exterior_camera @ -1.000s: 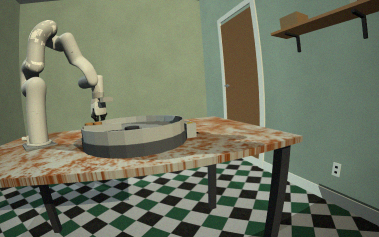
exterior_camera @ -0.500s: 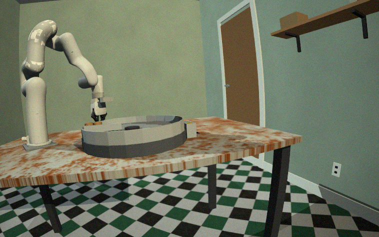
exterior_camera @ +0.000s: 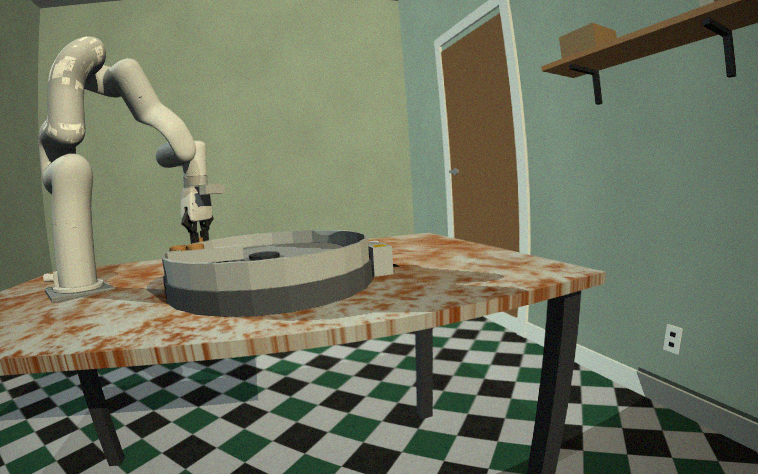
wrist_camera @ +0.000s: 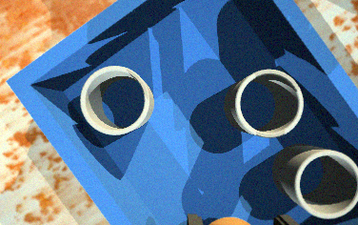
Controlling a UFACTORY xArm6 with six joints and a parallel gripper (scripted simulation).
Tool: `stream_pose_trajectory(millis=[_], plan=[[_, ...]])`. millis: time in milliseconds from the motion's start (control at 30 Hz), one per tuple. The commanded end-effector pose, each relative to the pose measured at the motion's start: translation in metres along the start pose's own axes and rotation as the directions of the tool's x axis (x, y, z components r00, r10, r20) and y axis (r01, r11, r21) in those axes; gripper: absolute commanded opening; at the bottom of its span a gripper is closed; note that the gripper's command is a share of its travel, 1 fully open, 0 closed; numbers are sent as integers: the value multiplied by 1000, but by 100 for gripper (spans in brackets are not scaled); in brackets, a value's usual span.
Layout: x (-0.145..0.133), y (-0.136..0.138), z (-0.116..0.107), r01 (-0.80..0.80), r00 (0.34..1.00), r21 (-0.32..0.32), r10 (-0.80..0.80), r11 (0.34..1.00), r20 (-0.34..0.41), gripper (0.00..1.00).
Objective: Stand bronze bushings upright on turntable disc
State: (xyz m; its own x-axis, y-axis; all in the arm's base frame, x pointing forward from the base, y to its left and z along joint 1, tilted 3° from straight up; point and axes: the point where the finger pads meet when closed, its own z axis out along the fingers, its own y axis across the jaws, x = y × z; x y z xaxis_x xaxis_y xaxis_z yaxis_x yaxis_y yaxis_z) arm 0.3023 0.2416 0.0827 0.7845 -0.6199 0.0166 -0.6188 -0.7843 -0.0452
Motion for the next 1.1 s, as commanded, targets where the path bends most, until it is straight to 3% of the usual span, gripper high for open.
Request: stream_pose_trajectory(millis=[0,533,1067], plan=[[0,-1,-25,0,1000,3,0,1000,-1,0],[0,-1,-81,0,1000,3,0,1000,-1,0],[0,-1,-89,0,1000,3,0,1000,-1,0]])
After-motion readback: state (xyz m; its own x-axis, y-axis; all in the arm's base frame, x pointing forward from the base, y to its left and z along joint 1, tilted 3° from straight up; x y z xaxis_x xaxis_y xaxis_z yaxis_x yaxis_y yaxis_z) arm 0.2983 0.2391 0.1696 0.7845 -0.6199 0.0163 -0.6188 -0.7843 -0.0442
